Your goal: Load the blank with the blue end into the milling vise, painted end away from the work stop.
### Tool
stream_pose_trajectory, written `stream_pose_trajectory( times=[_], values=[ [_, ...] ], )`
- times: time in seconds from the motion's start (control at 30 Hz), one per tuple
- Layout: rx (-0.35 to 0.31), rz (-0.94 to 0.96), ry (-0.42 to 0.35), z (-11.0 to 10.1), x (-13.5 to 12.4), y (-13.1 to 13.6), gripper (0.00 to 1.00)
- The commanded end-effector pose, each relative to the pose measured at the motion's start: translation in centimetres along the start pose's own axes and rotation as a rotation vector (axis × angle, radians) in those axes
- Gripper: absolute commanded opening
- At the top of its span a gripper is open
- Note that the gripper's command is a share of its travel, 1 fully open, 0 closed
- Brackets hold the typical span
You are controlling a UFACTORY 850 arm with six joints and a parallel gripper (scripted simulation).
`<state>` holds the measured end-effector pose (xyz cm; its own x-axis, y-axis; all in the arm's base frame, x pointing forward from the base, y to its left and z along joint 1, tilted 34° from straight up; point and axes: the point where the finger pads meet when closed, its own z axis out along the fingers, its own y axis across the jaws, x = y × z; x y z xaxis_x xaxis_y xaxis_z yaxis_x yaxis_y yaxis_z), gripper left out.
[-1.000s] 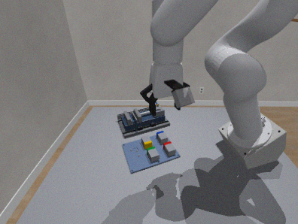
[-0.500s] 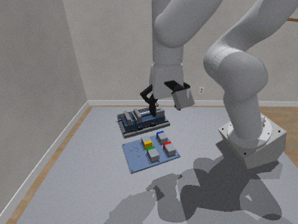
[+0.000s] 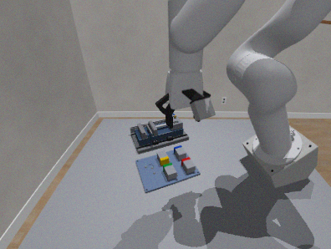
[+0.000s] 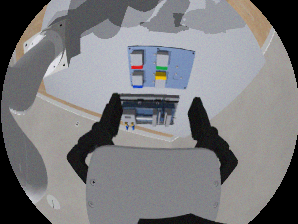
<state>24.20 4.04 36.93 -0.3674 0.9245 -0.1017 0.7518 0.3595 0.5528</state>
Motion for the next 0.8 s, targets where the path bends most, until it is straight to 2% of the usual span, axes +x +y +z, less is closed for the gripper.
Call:
stream_pose_trajectory(
  times=[0.0, 0.77],
  values=[
    [-0.001, 0.0, 0.0, -0.06, -0.23, 0.03, 1.0],
    [-0.001, 0.0, 0.0, -0.06, -0.63, -0.03, 1.0]
  ],
)
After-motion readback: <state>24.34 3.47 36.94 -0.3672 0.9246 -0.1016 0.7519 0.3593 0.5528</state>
